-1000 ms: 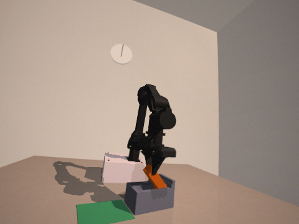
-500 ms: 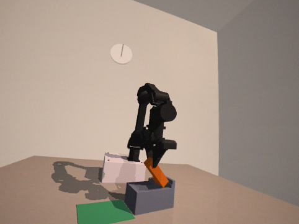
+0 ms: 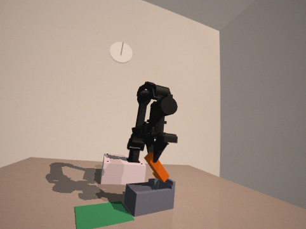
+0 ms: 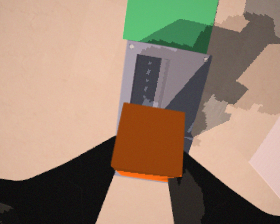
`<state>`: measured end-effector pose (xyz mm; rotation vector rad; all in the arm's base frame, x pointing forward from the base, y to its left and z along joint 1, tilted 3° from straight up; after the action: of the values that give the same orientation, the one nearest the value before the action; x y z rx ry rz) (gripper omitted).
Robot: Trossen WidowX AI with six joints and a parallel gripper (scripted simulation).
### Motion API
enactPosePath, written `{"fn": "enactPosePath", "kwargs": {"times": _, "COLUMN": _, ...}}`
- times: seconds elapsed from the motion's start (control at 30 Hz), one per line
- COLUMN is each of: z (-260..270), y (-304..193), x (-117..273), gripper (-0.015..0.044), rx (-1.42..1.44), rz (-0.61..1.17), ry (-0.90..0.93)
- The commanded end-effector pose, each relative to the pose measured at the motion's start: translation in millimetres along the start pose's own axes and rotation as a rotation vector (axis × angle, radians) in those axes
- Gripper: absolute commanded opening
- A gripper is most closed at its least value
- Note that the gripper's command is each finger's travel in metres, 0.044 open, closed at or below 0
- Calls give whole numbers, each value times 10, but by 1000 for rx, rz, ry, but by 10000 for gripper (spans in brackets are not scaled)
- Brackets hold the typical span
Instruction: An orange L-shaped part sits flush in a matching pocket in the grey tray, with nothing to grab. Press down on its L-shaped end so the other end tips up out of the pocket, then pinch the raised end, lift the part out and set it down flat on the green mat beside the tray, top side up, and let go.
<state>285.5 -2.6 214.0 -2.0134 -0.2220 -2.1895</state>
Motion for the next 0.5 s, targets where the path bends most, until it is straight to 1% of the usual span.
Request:
{"fn": "enactPosePath", "kwargs": {"times": 0.0, "z": 2, "y": -1, "x": 24, "gripper": 0, "rx": 2, "rz": 5, "ry": 3}}
{"fn": "enactPosePath", "kwargs": {"times": 0.2, "z": -2, "y": 42, "x": 48, "gripper": 0, "rx": 2, "rz": 5, "ry": 3}}
{"fn": "enactPosePath", "kwargs": {"times": 0.47, "z": -38, "y": 359, "x": 22, "gripper": 0, "rx": 2, "rz": 2, "ry": 3}}
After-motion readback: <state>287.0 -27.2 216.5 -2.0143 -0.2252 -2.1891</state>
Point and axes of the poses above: the point midway between the two fingers, 35 mm back from their tips, its own x axis back along the fingers, its own z axis across the jaws, y = z × x, the point moved 10 cm from there along x, back along the fingers, and after that the axes turned 1 degree about x, right-handed, at the moved point
